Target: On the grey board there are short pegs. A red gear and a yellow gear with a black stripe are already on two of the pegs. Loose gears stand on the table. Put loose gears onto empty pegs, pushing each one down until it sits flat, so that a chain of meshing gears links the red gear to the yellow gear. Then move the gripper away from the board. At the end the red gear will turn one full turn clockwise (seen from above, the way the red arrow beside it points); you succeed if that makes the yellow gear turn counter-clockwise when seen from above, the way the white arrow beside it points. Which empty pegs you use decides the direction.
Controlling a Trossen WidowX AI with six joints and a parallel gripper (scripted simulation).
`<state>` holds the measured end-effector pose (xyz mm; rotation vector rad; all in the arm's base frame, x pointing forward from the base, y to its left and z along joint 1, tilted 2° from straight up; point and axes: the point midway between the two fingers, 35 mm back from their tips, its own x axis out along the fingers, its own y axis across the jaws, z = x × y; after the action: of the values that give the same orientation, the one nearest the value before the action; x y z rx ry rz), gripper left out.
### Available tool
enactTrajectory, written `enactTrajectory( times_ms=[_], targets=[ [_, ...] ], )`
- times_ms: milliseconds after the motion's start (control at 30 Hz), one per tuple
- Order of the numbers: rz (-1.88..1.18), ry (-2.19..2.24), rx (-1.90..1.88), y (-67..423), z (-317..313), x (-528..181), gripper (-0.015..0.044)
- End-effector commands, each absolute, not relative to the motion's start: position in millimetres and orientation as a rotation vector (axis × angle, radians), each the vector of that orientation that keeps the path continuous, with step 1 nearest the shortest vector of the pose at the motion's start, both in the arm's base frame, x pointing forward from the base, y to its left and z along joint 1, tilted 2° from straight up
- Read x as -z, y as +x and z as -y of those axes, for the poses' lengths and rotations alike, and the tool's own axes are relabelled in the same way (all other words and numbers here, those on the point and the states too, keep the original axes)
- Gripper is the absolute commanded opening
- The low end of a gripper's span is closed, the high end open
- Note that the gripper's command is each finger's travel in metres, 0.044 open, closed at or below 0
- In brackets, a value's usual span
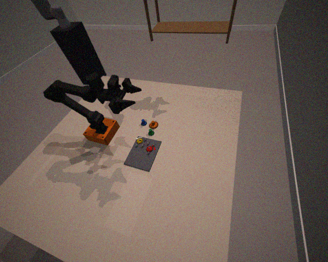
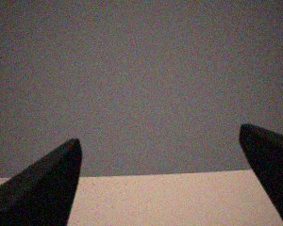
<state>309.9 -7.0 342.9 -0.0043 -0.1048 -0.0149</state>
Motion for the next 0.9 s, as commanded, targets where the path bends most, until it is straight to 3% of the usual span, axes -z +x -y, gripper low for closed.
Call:
enactTrajectory(
  times_ms=[0,333,700,867],
  targets=[
    [0.093,-0.005,0.013,311.7,6.5,-340.6,0.0426],
    [-0.607,-0.096,-0.103,363.4,-30.0,-197.7,0.044],
    [-1.449,-0.3,-0.279,317.2,-66.5,-53.6,0.044],
    [-1.499,-0.315,-0.29,317.6,-67.9,-47.9,0.044]
  ],
)
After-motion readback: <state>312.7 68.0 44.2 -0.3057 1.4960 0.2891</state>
